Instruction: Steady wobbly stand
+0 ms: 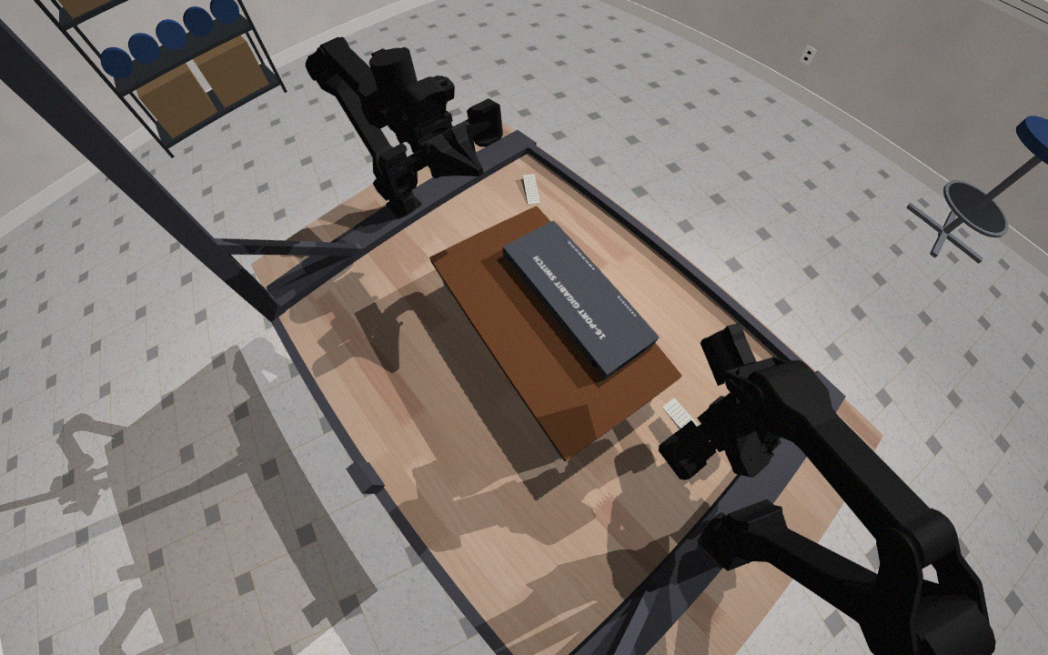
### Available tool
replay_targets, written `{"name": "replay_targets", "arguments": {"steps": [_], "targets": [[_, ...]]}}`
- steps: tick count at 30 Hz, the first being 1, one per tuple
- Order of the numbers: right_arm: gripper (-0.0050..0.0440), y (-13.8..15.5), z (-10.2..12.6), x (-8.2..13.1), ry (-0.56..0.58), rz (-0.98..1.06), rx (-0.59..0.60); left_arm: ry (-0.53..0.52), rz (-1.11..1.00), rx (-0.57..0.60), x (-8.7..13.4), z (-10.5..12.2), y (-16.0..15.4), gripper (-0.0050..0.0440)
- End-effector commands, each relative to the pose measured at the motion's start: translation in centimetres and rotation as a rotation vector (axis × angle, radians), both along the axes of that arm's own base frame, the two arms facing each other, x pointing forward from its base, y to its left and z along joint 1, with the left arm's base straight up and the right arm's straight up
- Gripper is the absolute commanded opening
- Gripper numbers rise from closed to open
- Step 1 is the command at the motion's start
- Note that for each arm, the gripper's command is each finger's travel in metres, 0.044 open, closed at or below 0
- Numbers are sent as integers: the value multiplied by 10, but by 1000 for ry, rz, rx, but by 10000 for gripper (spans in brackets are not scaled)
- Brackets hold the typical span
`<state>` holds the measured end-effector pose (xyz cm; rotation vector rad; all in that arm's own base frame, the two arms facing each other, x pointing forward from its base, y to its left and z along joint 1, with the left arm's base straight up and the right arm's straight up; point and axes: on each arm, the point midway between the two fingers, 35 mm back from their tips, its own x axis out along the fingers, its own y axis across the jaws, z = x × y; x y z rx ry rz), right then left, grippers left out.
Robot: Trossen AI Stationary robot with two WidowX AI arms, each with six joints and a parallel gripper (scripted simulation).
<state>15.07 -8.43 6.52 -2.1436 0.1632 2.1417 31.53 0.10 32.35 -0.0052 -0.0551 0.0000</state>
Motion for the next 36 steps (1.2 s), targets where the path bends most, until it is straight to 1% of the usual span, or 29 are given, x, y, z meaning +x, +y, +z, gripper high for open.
{"name": "replay_targets", "arguments": {"steps": [1, 9, 12, 18, 19, 21, 24, 25, 26, 28, 36], "targets": [[-50, -3, 16, 6, -35, -5, -16, -39, -3, -1, -2, 16, -1, -50], [-50, -3, 21, 6, -34, -4, -16, -39, -3, -1, -2, 16, -1, -50], [-50, -5, 36, 9, -50, -4, -25, -39, -3, -1, -2, 16, -1, -50], [-50, -5, 71, 6, -42, -4, -26, -39, -3, -1, -2, 16, -1, -50], [-50, -4, 75, 4, -33, -3, -23, -39, -3, -1, -2, 16, -1, -50], [-50, -4, 75, 4, -33, -3, -23, -39, -3, -1, -2, 16, -1, -50], [-50, -3, 93, 1, -32, -3, -24, -39, -3, -1, -2, 16, -1, -50], [-50, -4, 87, 1, 11, 24, -1, -39, -3, -1, -2, 16, -1, -50], [-50, -8, 78, 5, 35, 92, 14, -39, -3, -1, -2, 16, -1, -50], [-50, -18, 85, 19, -26, 198, -16, -39, -3, -1, -2, 16, -1, -50], [-50, -38, 93, 37, -24, 459, -13, -39, -3, -1, -2, 16, -1, -50]]}}
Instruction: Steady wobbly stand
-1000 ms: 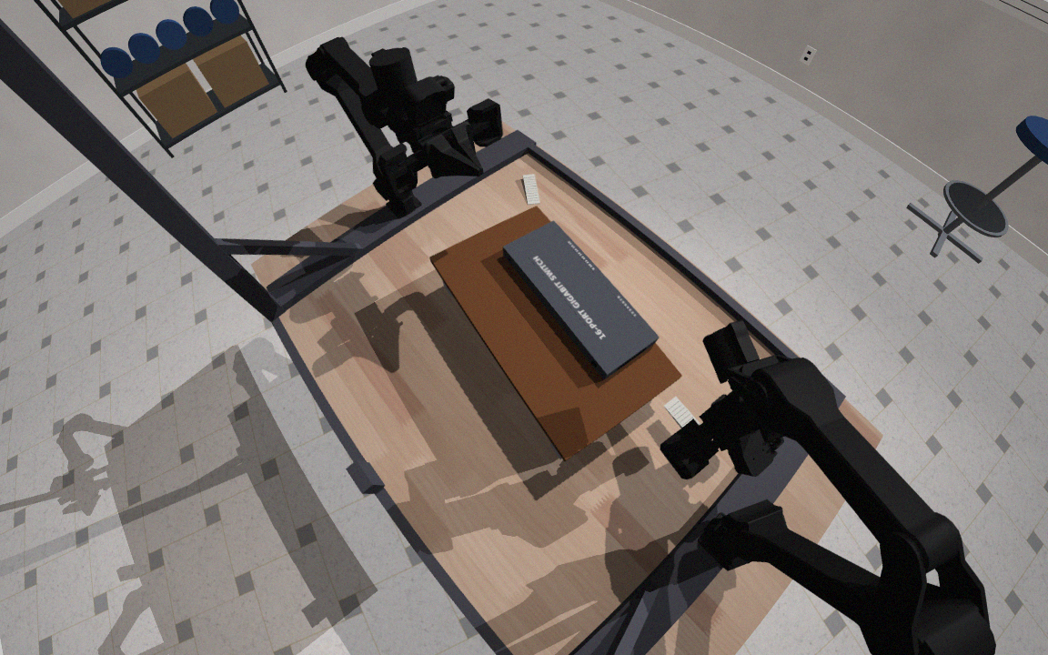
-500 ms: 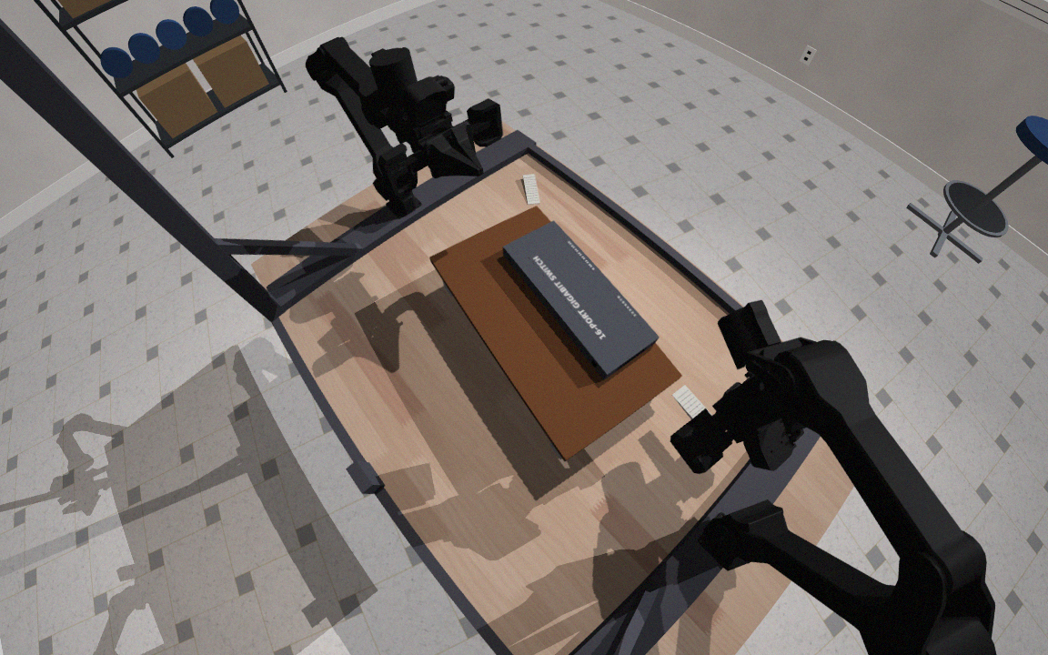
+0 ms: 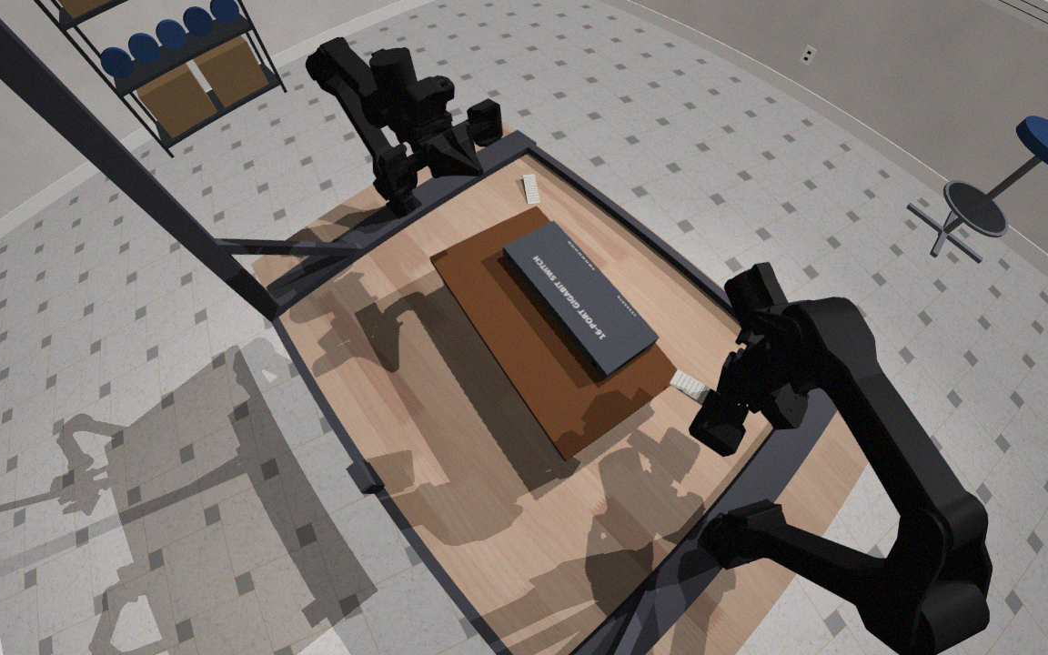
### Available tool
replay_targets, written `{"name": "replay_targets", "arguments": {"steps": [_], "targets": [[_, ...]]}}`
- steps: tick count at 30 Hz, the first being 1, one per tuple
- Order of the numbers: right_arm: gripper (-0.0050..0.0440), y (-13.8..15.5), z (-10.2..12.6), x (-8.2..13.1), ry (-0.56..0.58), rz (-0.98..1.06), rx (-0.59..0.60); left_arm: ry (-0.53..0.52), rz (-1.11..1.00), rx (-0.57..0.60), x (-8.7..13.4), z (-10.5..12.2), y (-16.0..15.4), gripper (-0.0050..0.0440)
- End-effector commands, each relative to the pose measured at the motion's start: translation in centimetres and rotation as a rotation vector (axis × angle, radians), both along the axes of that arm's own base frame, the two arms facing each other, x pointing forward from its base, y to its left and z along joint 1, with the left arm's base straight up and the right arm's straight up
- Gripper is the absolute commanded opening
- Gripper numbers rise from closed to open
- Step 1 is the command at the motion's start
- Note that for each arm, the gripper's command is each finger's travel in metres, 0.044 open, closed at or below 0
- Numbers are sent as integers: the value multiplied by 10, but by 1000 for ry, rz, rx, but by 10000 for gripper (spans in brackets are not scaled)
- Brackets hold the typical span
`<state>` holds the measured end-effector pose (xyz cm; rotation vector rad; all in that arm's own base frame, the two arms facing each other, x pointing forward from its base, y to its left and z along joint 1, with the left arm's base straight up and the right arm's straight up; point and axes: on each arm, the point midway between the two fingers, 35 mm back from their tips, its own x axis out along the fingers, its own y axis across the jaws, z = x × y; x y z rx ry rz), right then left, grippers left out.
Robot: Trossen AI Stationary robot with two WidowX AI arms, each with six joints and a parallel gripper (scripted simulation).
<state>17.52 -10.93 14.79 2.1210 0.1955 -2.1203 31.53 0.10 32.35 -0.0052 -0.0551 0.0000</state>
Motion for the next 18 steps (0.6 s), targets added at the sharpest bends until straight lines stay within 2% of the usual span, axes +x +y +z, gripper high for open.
{"name": "replay_targets", "arguments": {"steps": [1, 18], "targets": [[-50, -13, 10, 12, -25, 119, -4, -39, -3, -1, -2, 16, -1, -50], [-50, -55, 15, 45, -21, 618, -9, -39, -3, -1, -2, 16, -1, -50]]}}
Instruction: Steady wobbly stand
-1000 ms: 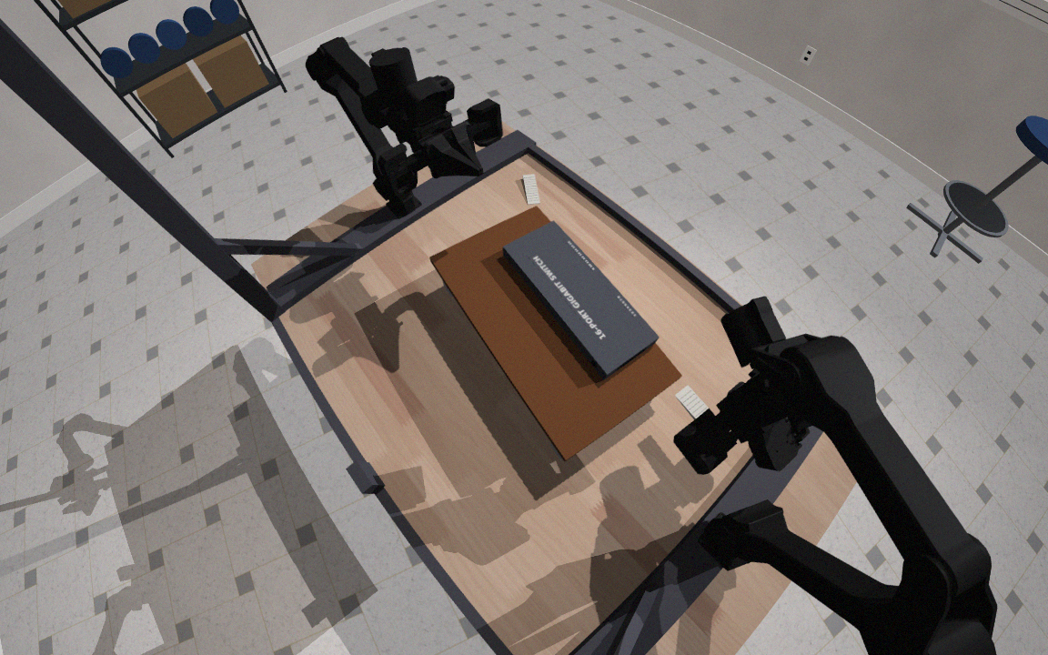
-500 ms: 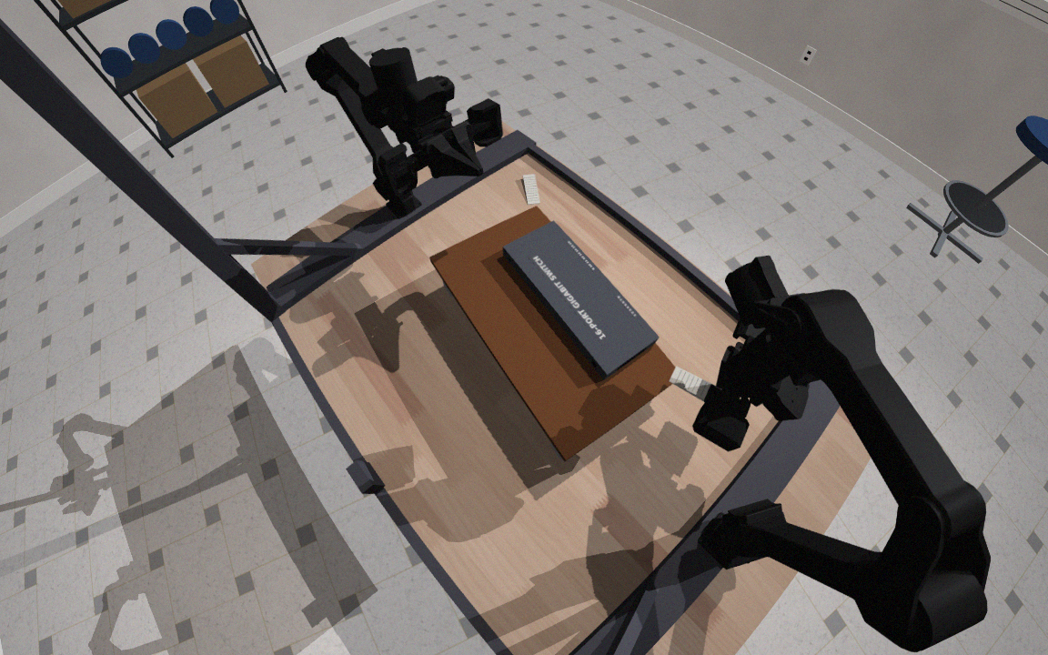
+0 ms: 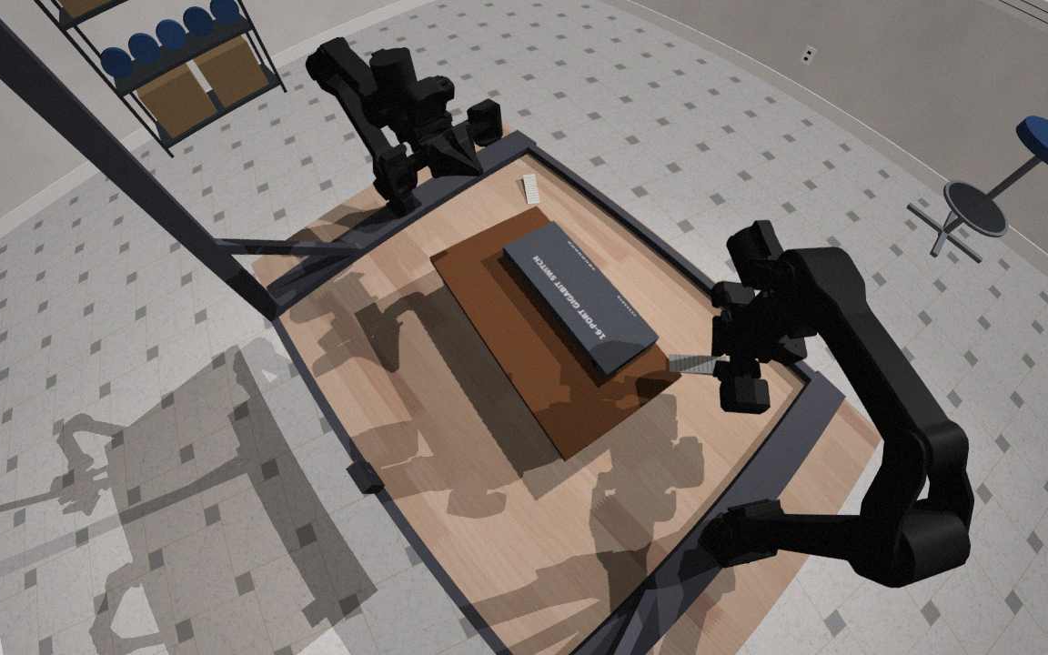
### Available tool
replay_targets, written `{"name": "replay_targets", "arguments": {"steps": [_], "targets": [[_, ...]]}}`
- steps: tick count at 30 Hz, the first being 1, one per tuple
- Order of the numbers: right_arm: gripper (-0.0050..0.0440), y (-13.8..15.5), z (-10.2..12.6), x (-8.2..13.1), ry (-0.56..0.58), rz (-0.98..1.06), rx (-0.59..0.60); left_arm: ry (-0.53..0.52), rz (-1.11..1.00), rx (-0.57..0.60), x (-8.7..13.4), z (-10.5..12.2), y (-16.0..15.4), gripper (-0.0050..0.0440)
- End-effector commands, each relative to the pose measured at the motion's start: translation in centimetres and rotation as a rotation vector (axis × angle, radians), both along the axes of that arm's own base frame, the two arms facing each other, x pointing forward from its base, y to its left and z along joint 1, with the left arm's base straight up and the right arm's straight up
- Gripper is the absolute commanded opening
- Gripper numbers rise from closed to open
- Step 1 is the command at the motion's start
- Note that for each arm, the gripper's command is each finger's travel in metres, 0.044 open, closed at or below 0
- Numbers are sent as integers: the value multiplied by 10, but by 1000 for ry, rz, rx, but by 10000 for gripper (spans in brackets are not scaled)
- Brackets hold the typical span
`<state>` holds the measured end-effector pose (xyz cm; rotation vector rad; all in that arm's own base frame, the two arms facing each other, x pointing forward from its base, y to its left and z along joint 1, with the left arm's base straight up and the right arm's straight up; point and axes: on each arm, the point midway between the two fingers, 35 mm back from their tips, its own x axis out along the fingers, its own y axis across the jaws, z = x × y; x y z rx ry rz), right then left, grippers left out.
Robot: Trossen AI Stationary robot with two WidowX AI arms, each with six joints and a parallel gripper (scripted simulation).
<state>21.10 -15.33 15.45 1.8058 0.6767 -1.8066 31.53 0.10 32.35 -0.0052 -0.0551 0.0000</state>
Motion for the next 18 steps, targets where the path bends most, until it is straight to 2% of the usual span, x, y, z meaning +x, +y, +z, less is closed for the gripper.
{"name": "replay_targets", "arguments": {"steps": [1, 16, 18], "targets": [[-50, -11, 9, 9, -26, 90, -8, -39, -3, -1, -2, 16, -1, -50], [-50, -59, 5, 37, -22, 588, -16, -39, -3, -1, -2, 16, -1, -50], [-50, -59, 5, 37, -22, 588, -16, -39, -3, -1, -2, 16, -1, -50]]}}
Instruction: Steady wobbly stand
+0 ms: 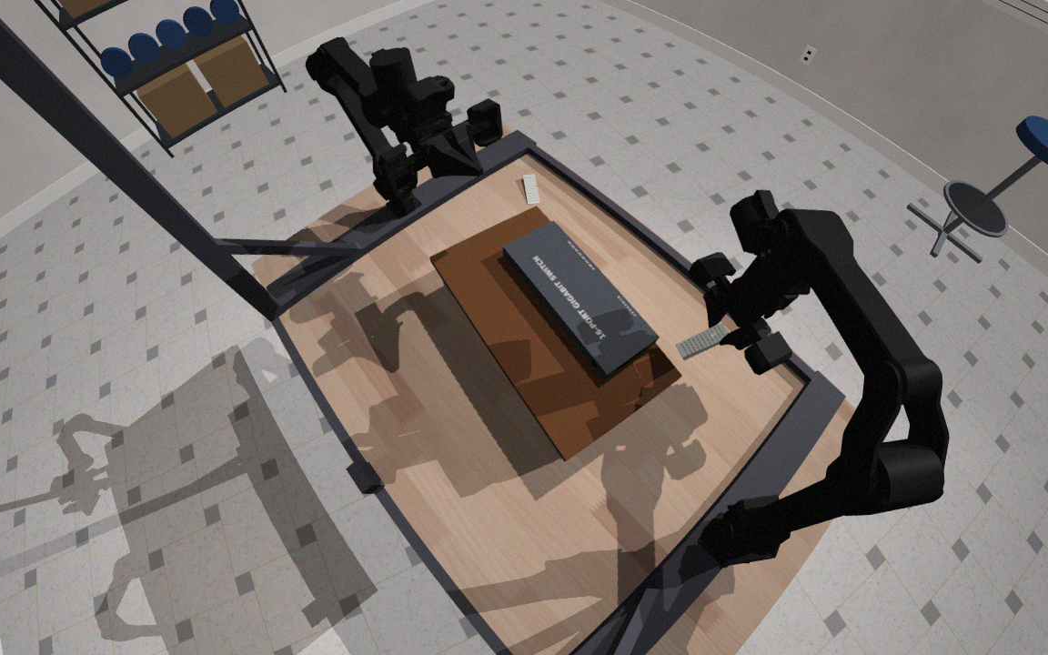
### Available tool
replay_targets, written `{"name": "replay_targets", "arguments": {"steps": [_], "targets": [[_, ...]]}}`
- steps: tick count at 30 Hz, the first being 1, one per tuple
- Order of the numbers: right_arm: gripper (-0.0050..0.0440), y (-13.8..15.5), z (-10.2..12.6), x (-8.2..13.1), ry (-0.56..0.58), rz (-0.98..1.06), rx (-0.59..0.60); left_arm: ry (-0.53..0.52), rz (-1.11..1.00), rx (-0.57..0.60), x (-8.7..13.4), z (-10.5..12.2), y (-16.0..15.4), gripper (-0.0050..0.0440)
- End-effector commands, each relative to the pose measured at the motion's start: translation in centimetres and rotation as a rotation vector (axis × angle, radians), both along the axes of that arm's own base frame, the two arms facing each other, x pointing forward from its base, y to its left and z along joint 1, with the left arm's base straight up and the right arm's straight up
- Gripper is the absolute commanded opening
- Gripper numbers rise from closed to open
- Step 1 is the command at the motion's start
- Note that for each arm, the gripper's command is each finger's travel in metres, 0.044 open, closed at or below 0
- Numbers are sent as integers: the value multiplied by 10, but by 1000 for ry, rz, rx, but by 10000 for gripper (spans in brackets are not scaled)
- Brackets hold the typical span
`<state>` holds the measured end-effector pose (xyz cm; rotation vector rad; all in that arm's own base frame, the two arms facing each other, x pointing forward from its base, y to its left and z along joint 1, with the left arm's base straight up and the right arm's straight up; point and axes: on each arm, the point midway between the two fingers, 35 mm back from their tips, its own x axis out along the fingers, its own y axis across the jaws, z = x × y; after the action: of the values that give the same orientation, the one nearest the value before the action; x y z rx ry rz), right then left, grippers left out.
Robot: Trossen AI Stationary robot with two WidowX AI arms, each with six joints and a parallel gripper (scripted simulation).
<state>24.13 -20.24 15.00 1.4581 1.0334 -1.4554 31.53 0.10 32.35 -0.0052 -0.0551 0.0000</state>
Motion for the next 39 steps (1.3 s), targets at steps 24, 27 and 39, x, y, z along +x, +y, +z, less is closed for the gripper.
{"name": "replay_targets", "arguments": {"steps": [24, 27, 39], "targets": [[-50, -23, -111, 14, -21, 187, -26, -39, -3, -1, -2, 16, -1, -50], [-50, -22, -115, 12, -18, 187, -25, -39, -3, -1, -2, 16, -1, -50], [-50, -20, -124, 9, -8, 187, -14, -39, -3, -1, -2, 16, -1, -50]]}}
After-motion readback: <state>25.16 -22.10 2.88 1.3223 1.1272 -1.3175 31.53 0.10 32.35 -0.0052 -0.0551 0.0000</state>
